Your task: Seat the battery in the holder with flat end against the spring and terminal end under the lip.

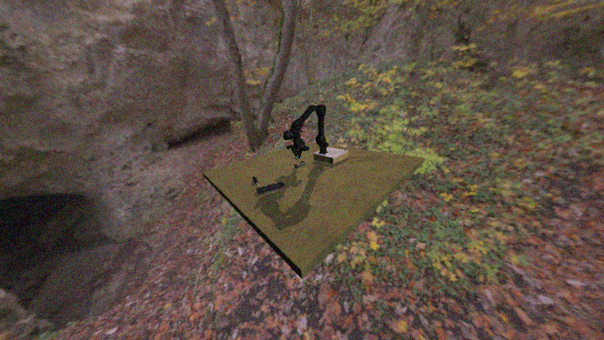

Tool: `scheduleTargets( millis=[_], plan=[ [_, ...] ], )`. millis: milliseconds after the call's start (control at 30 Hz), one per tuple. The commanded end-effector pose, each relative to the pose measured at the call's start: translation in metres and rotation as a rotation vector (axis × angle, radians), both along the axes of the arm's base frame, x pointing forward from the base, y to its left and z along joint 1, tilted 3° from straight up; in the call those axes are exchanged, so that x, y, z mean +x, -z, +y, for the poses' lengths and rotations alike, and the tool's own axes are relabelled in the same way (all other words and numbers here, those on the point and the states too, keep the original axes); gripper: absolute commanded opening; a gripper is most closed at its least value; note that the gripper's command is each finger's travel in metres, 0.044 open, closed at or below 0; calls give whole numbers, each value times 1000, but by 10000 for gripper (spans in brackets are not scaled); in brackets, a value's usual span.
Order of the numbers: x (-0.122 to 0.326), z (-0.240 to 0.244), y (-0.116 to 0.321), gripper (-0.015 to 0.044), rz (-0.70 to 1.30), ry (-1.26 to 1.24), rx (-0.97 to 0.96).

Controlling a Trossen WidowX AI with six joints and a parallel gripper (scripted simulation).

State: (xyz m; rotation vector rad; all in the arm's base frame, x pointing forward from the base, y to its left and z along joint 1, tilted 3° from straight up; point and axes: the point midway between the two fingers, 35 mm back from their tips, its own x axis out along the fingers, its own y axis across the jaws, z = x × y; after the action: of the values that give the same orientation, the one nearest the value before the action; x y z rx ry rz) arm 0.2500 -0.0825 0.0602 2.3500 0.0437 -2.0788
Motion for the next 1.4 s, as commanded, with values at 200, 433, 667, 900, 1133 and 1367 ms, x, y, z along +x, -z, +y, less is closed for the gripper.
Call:
scheduleTargets(
  millis=[200,433,667,900,1133,1367],
  plan=[
    [4,2,19,72,-118,-1,7],
    [5,3,30,72,-201,-8,8],
    [5,2,34,72,-233,-6,11],
    [4,2,38,72,-281,-4,15],
    [2,2,41,72,-329,-2,18],
    [1,2,45,72,-376,-2,19]
  ],
)
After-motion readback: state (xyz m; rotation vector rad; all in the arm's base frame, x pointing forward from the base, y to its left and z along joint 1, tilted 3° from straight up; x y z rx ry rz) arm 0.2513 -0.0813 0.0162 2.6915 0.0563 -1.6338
